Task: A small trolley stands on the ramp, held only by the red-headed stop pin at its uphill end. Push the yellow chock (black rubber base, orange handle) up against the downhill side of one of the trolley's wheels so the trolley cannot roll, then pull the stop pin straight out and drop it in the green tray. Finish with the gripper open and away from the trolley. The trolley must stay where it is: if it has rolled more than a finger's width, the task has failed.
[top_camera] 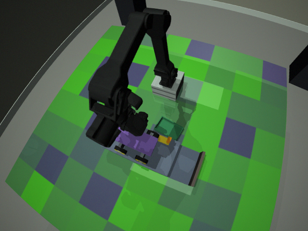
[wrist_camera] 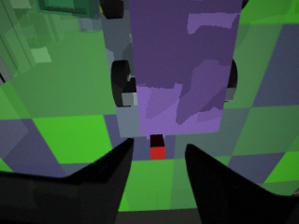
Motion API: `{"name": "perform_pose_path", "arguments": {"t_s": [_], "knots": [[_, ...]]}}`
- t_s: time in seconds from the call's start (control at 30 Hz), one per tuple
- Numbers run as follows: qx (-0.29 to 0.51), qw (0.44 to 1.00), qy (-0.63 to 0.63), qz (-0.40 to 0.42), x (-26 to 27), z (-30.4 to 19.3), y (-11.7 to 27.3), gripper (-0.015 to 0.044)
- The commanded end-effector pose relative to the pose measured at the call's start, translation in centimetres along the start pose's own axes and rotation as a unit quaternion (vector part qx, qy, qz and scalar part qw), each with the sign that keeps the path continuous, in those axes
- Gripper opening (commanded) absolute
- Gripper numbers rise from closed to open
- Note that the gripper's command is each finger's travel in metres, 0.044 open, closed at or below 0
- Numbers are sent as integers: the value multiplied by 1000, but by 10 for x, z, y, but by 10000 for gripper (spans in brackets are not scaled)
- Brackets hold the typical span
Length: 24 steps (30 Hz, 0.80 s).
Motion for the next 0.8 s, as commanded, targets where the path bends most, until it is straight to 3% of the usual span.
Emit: {"name": "perform_pose_path", "arguments": {"t_s": [0.0,0.77], "knots": [[14,998,67,1,-7,-17,0,190],[17,997,79,2,-8,-20,-20,190]]}}
Point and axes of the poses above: the point midway between the two fingers, 35 mm back from their tips, its own y axis back along the fingers, its own x axis across the jaws, z = x × y, the point moved 10 cm from there along y, back along the fingers, and after that the axes turned 10 degrees about -y, right-handed, at the moved point
